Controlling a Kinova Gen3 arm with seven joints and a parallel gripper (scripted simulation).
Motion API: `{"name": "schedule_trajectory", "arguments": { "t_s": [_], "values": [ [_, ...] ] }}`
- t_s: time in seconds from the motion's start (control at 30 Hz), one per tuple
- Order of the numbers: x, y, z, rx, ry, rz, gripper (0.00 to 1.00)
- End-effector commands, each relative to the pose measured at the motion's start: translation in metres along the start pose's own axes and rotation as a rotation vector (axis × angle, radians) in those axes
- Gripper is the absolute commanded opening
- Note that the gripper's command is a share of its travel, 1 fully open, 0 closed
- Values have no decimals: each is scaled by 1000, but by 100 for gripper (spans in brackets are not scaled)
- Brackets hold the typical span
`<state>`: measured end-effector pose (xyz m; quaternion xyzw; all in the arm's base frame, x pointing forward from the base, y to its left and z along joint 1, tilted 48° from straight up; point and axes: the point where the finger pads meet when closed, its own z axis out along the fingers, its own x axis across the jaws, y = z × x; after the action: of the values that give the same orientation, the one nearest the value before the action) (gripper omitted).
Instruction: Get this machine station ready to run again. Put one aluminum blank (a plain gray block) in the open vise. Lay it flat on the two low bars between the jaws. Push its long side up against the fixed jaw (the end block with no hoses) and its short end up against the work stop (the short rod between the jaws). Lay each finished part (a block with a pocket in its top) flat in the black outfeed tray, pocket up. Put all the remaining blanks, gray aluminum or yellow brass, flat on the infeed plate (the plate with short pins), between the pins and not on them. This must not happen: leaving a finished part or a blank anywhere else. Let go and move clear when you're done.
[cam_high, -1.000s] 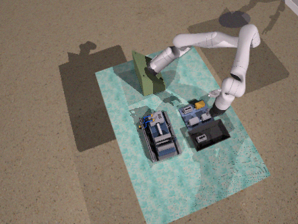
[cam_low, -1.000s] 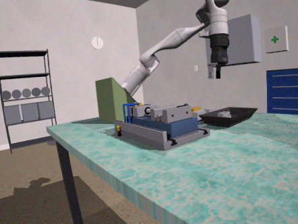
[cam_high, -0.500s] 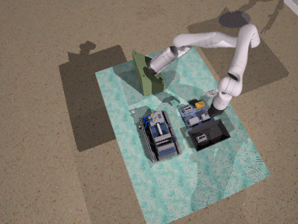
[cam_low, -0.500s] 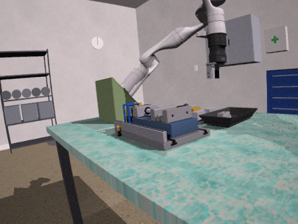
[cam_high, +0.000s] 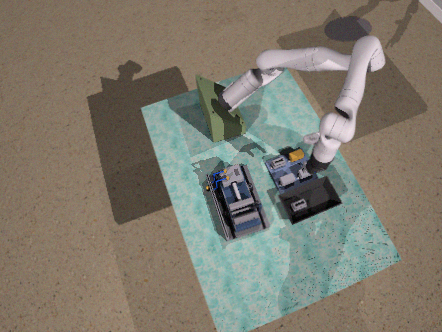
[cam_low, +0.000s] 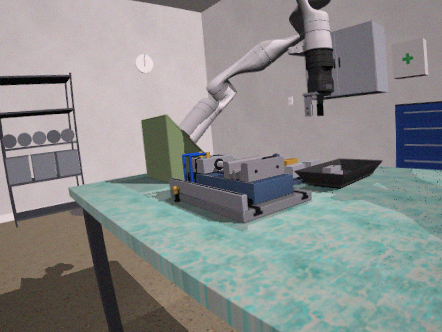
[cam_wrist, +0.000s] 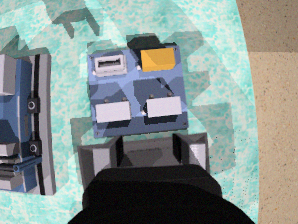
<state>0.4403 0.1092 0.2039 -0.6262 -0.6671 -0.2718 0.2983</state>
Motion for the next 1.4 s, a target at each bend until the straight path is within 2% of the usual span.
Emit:
{"name": "schedule_trajectory", "arguments": {
  "t_s": [0.0,0.6,0.63,1.37],
  "values": [
    [-3,1,-1,-9,3,-4,100],
    [-8,1,-1,-19,9,2,100],
    [-8,1,-1,-19,9,2,0],
    [-8,1,-1,-19,9,2,0]
  ]
}}
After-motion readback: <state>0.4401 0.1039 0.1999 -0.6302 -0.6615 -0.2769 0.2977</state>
